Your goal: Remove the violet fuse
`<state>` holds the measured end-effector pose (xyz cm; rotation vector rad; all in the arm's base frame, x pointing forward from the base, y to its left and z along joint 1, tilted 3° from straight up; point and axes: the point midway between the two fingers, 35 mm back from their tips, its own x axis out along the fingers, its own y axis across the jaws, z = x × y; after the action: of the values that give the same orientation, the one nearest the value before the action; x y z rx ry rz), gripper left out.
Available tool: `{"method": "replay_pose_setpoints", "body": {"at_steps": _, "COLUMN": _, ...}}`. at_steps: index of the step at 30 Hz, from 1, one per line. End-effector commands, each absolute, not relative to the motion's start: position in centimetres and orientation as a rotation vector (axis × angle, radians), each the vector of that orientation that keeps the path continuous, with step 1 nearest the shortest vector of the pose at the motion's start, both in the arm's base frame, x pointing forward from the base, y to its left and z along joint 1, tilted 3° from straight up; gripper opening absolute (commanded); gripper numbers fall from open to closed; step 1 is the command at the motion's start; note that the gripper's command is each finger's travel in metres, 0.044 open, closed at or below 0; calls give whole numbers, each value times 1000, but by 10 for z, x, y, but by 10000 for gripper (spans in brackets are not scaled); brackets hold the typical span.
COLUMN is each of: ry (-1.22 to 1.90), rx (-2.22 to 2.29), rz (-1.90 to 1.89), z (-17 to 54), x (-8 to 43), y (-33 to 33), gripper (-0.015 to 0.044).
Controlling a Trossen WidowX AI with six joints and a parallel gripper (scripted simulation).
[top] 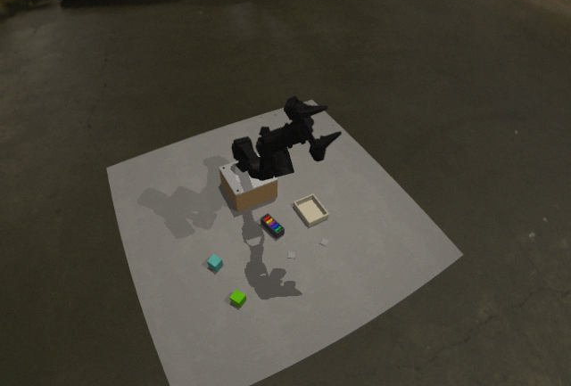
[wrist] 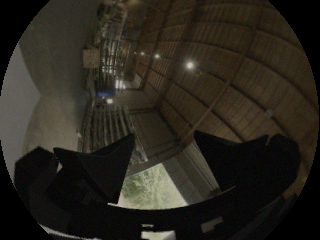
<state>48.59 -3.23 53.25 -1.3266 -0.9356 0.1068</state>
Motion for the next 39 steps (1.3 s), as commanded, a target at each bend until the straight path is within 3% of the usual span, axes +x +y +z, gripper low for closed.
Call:
{"method": "replay_pose_setpoints", "body": {"at_steps": 1, "ry": -937, "rx": -1331, "rz": 103, "z": 533, "x": 485, "y": -33, "gripper": 374}}
{"method": "replay_pose_setpoints", "body": {"at_steps": 13, "ry": -1020, "rx": -1726, "rz": -310, "z": 600, "x": 401, "y": -78, "gripper": 64}}
{"method": "replay_pose_setpoints", "body": {"at_steps": 26, "ry": -916, "rx": -2407, "rz": -1237, "z": 688, "x": 215, "y": -93, "gripper": 64}}
{"method": "replay_pose_setpoints", "body": {"at_steps": 39, "ry": -440, "rx": -3025, "rz": -2360, "z": 702, "x": 71, "y": 24, "gripper": 64}}
